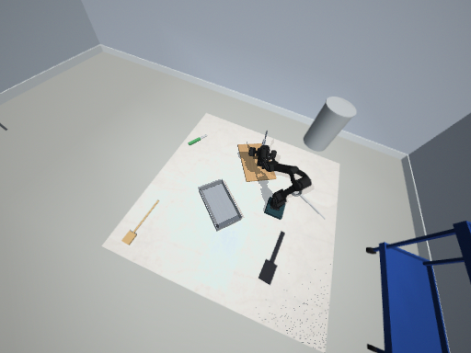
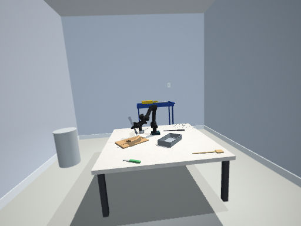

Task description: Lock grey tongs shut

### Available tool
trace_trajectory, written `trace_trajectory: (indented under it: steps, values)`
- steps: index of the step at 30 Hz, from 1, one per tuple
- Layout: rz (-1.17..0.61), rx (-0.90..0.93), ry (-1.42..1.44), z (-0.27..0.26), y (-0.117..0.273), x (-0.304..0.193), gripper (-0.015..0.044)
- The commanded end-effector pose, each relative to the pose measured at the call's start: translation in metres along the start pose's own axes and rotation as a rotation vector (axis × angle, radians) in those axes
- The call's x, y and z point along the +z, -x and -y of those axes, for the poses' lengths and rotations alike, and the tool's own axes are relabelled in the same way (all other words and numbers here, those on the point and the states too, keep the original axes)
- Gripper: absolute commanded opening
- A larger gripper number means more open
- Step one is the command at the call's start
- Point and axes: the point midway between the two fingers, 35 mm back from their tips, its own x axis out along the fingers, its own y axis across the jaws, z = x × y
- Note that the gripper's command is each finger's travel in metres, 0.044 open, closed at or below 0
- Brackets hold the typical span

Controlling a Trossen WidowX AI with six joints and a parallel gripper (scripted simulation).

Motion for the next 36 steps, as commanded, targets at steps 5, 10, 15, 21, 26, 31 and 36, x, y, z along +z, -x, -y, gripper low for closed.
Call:
trace_trajectory:
  steps: [5,10,15,21,26,31,36]
  values:
    - [-0.007,0.004,0.0,-0.001,0.0,-0.001,-0.015]
    - [-0.007,0.004,0.0,-0.001,0.0,-0.001,-0.015]
    - [-0.001,0.004,0.002,0.0,-0.001,-0.002,-0.015]
    - [0.062,-0.002,0.02,0.005,-0.011,-0.004,-0.015]
    - [0.127,-0.007,0.036,0.01,-0.021,-0.006,-0.015]
    - [0.193,-0.011,0.05,0.013,-0.03,-0.008,-0.015]
    - [0.26,-0.015,0.062,0.016,-0.037,-0.009,-0.015]
